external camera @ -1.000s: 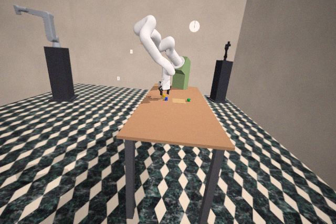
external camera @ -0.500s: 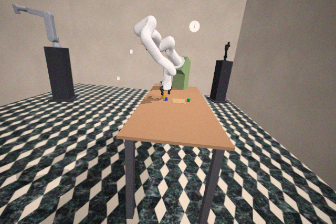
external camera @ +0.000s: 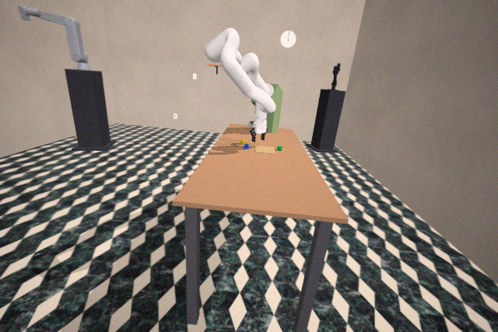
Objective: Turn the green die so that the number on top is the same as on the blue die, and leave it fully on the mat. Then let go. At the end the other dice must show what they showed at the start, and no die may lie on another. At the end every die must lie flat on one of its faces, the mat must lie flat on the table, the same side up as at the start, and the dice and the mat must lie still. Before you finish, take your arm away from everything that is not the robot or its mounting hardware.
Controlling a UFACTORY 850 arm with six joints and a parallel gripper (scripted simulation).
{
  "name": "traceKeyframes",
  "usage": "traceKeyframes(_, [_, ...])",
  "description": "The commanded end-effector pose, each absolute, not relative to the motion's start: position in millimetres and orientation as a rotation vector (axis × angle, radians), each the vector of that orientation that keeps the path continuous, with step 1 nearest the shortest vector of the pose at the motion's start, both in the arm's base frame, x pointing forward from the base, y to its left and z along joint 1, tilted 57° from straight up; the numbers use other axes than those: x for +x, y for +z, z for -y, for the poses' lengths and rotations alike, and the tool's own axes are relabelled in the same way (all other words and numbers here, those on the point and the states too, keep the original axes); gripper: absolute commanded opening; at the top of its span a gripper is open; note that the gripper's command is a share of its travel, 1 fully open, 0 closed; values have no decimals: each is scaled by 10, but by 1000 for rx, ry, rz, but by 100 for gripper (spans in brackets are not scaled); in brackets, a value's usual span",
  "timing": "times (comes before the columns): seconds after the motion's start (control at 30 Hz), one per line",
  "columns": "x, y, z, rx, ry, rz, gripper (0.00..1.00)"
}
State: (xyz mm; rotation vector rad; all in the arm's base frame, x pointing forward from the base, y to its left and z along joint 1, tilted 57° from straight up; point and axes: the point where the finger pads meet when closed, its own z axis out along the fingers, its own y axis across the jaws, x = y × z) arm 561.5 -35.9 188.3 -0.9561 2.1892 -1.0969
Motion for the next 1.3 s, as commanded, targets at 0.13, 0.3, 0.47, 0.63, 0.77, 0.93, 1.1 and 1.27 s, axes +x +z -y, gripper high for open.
traceKeyframes(0.13, [5704, 1490, -177, -948, -1102, -2190, 100])
traceKeyframes(0.3, [5737, 1273, -473, -948, -1102, -2190, 100])
traceKeyframes(0.47, [5755, 1153, -636, -948, -1102, -2189, 100])
traceKeyframes(0.63, [5765, 1086, -725, -948, -1102, -2190, 100])
traceKeyframes(0.77, [5768, 1066, -754, -948, -1102, -2189, 100])
traceKeyframes(0.93, [5768, 1065, -755, -948, -1102, -2189, 100])
traceKeyframes(1.1, [5768, 1065, -755, -948, -1102, -2189, 100])
traceKeyframes(1.27, [5768, 1065, -755, -948, -1102, -2189, 100])
